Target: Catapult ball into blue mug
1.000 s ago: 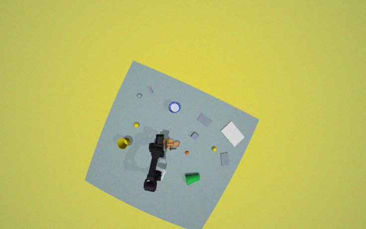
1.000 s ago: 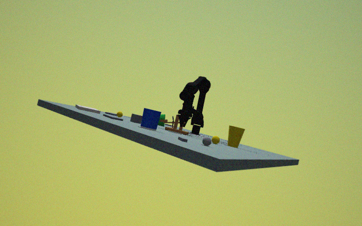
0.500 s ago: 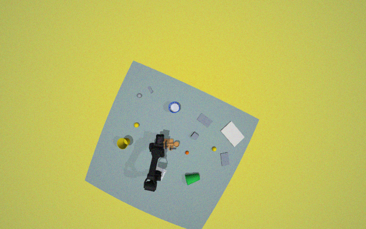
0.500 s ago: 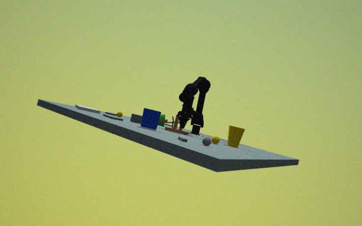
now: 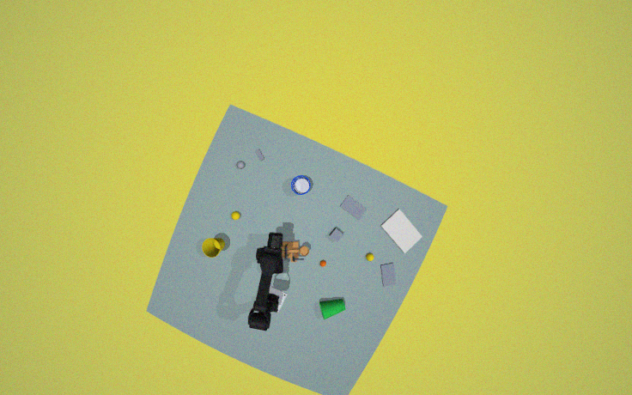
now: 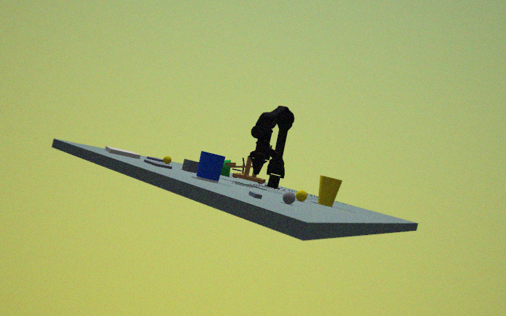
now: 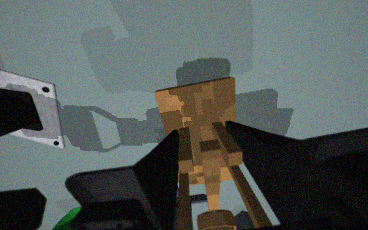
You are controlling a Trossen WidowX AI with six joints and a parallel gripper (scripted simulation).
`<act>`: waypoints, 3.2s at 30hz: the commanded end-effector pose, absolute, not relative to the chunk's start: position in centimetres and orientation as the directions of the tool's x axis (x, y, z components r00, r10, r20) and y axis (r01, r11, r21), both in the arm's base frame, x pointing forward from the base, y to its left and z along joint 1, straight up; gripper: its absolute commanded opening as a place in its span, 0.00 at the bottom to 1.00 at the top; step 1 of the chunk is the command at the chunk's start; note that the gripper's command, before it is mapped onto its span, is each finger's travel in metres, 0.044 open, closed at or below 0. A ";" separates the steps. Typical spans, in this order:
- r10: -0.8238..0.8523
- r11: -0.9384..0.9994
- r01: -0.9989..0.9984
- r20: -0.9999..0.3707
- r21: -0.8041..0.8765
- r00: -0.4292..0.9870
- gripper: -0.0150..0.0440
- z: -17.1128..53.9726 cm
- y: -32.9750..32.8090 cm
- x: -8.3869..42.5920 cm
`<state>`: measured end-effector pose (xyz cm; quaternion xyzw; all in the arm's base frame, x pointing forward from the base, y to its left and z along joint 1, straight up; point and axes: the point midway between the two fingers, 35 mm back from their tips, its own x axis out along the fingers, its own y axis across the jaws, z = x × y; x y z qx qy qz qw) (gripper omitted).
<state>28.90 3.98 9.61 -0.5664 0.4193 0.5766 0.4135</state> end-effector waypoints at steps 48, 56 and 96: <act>0.004 0.573 -0.820 -1.000 -0.020 0.027 0.25 10.1 3.7 32.0; 0.004 0.573 -0.820 -1.000 -0.020 0.027 0.25 8.8 3.7 32.1; 0.007 0.571 -0.821 -1.000 -0.014 0.023 1.00 17.3 3.7 31.7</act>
